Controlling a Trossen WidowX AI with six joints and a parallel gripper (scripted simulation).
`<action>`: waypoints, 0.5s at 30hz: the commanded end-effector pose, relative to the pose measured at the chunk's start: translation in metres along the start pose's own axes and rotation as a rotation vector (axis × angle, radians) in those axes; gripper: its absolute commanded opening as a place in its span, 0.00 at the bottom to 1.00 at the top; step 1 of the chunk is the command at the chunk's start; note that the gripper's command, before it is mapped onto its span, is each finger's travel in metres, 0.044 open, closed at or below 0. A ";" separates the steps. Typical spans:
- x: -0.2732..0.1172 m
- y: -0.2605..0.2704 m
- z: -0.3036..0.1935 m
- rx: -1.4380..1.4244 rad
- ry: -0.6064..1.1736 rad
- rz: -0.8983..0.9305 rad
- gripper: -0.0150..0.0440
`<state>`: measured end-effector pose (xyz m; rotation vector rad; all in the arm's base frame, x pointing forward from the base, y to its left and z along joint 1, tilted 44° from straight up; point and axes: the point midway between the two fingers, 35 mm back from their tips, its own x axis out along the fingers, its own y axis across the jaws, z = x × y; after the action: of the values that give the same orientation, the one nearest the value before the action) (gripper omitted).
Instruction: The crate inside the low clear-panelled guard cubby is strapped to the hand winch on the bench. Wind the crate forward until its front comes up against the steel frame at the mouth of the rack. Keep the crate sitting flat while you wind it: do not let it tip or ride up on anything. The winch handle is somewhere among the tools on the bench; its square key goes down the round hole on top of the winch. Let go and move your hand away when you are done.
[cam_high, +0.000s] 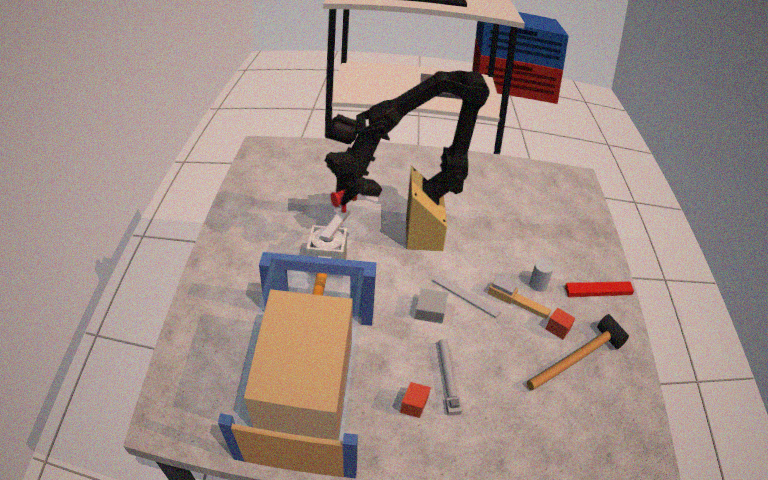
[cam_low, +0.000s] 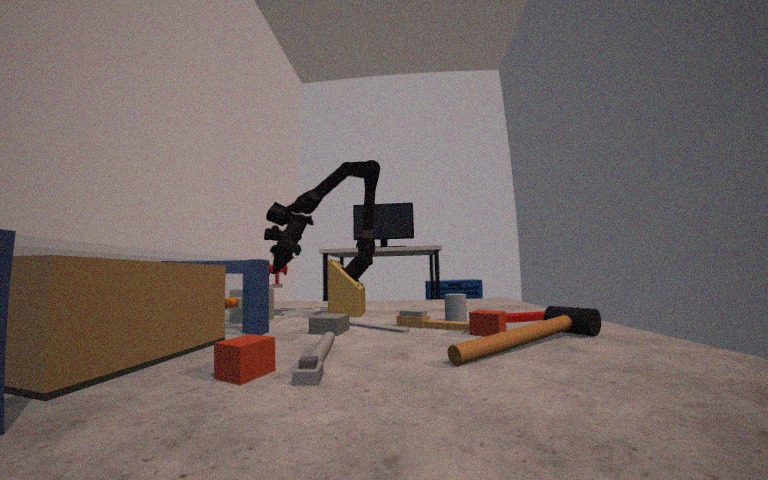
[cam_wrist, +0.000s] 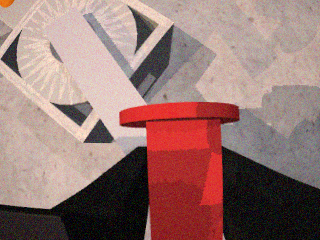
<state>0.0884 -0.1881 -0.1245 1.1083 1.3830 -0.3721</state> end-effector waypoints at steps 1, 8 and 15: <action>0.006 -0.007 0.007 -0.018 -0.002 -0.009 0.25; 0.009 -0.014 0.014 -0.018 -0.003 -0.009 0.25; 0.012 -0.021 0.021 -0.018 -0.004 -0.010 0.25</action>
<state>0.0847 -0.2074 -0.1410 1.0966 1.3874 -0.3806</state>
